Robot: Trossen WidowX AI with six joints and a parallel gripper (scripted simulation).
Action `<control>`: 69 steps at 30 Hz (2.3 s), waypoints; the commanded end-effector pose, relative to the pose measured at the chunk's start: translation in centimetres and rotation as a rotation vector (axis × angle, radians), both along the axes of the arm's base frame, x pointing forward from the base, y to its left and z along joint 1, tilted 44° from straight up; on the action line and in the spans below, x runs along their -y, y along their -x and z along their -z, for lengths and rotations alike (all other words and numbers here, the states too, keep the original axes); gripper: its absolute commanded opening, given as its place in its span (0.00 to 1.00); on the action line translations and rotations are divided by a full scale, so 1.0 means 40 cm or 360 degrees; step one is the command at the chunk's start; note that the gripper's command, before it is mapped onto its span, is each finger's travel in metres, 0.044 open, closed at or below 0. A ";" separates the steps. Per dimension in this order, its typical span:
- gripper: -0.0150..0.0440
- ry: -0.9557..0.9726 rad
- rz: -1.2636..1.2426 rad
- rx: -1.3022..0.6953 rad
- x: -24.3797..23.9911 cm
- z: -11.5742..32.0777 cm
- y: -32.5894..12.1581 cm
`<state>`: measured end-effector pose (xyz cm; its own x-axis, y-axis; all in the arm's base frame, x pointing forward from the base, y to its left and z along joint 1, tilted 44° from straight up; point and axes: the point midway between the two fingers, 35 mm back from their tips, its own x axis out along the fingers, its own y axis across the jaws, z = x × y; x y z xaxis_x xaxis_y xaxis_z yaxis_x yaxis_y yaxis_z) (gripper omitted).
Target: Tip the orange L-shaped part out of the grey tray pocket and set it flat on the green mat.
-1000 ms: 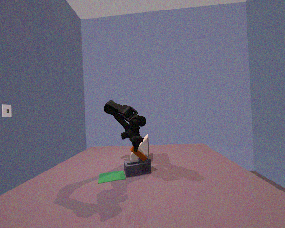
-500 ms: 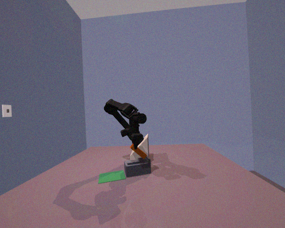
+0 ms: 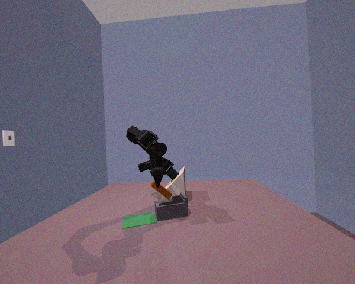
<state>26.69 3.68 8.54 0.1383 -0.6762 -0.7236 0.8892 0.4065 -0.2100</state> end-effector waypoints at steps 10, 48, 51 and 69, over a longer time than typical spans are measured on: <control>0.25 0.0007 -0.0009 0.0009 0.102 -0.114 -0.059; 0.25 0.0011 -0.0009 0.0013 0.234 -0.134 -0.114; 0.25 0.0011 -0.0009 0.0013 0.242 -0.125 -0.116; 0.25 0.0013 -0.0009 0.0014 0.290 -0.075 -0.126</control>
<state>31.68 -7.62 11.96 0.1480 -0.6822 -0.7161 0.8914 0.4056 -0.2021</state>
